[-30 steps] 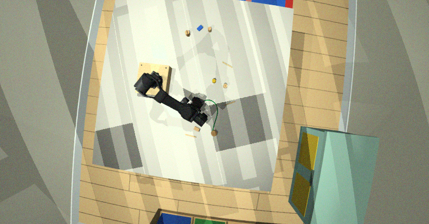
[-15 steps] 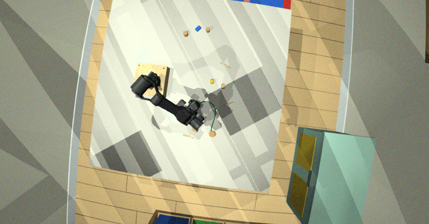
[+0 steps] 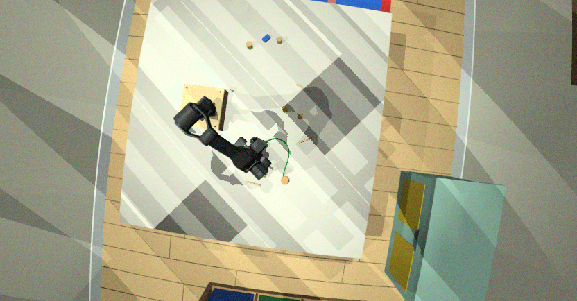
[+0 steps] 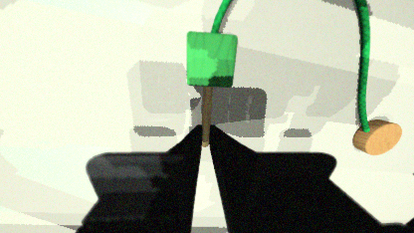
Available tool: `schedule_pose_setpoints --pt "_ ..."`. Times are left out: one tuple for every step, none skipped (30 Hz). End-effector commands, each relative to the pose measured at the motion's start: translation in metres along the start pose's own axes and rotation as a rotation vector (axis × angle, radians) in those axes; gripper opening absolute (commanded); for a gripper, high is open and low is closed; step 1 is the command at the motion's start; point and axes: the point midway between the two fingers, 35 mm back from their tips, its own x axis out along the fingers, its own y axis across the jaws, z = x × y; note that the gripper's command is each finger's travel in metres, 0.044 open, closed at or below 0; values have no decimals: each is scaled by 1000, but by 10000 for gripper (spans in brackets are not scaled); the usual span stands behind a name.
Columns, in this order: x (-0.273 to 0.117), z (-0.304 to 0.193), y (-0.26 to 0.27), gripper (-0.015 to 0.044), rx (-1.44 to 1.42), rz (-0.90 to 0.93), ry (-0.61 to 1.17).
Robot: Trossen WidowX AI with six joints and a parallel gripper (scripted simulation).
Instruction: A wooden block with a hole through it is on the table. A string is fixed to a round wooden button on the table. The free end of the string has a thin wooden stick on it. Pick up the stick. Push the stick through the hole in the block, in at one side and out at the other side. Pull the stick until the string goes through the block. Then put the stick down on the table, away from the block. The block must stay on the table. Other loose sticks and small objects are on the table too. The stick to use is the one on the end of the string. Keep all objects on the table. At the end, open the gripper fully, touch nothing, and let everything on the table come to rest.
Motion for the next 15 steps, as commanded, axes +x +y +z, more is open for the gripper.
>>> schedule_pose_setpoints --pt "0 -5 1 0 -5 1 -5" --pt "0 -6 1 0 -5 1 -5" --pt "0 -7 1 0 -5 0 -4" --pt "0 -9 1 0 -4 0 -4" --pt "-1 -11 1 0 -1 -1 -3" --pt "-1 -13 1 0 2 -1 -2" --pt "-1 -14 1 0 5 -2 -2" --pt "-1 -16 1 0 9 -3 -2" --pt "-1 -18 0 0 13 -3 -2" --pt "-1 -19 0 0 18 -4 -1" --pt "-1 -21 0 0 23 -5 -1" --pt "-1 -22 0 0 29 -5 -1" --pt "-1 -24 0 0 34 -6 -2" --pt "-1 -26 0 0 41 -7 -2" --pt "-2 -27 0 0 47 -7 -1"
